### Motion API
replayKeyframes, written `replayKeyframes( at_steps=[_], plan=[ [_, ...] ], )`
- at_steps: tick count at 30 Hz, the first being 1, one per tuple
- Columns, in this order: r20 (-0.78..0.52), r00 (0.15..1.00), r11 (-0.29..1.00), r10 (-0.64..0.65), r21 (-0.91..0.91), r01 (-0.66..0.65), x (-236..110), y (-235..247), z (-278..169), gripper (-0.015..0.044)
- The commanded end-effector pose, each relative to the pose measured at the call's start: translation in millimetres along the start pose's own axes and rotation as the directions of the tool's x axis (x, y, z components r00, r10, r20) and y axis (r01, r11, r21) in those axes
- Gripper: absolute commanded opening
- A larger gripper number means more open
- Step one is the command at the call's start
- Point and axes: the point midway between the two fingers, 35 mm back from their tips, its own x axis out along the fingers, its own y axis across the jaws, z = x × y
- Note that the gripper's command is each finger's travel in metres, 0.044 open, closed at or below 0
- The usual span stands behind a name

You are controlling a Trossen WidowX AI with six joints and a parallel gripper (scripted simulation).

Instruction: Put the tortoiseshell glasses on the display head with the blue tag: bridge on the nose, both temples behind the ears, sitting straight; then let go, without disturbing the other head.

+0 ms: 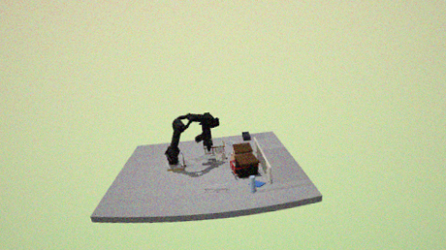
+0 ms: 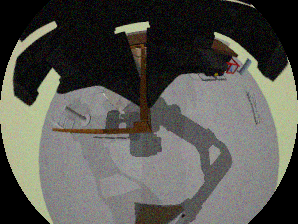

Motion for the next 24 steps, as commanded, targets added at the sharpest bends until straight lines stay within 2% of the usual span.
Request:
replayKeyframes(
  at_steps=[1,24],
  plan=[
    [0.0,1.0,1.0,0.004,-0.008,-0.004,4,0,0,0.0],
    [0.0,1.0,1.0,0.003,-0.009,-0.003,24,0,-1,0.0]
  ],
)
